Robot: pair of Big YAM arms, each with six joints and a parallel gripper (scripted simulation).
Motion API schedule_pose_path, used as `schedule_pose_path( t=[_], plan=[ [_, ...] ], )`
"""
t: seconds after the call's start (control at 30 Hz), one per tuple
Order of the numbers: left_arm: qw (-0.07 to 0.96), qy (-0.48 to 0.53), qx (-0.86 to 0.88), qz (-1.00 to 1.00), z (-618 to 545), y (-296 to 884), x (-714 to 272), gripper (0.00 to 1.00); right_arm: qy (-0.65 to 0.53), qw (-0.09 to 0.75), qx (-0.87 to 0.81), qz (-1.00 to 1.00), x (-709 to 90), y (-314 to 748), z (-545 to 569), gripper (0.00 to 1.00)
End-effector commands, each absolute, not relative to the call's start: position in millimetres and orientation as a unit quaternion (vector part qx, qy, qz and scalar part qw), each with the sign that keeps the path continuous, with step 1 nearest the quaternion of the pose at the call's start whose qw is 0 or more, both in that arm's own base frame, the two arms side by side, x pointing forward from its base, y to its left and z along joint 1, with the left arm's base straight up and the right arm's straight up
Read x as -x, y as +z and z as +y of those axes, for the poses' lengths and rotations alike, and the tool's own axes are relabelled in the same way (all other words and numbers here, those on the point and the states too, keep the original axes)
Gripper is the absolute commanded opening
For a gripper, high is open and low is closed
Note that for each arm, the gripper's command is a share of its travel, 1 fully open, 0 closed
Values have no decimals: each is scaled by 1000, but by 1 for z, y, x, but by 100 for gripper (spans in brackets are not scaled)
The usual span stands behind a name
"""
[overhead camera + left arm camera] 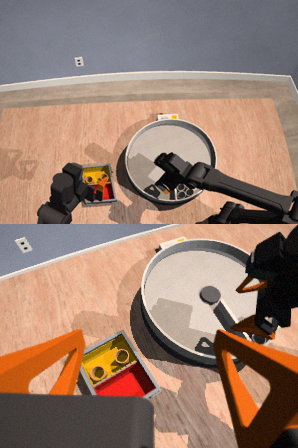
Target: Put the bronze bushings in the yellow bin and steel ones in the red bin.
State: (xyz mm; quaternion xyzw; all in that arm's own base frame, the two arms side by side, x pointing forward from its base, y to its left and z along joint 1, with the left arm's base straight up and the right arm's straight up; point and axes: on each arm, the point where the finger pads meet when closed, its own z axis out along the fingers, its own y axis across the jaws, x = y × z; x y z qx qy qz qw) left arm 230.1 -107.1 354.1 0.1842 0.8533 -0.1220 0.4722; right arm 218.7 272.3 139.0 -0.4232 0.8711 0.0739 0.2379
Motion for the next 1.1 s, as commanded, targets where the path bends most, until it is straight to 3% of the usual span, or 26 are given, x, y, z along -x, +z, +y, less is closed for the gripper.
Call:
schedule_pose_path(
  t=[0.0, 0.37, 0.87, 1.03, 1.07],
  plan=[
    [523, -135, -211, 815, -133, 371, -238, 100, 85, 250, 394, 880, -220, 151, 257, 100],
    [563, -285, -351, 692, -247, 337, -180, 100, 100, 303, 323, 891, -215, 181, 174, 100],
    [573, -325, -372, 654, -265, 345, -157, 100, 101, 292, 310, 899, -211, 172, 165, 100],
    [573, -326, -372, 654, -265, 345, -157, 100, 83, 297, 370, 876, -221, 187, 168, 43],
    [573, -326, -372, 654, -265, 345, -157, 100, 83, 297, 370, 876, -221, 187, 168, 43]
  ],
)
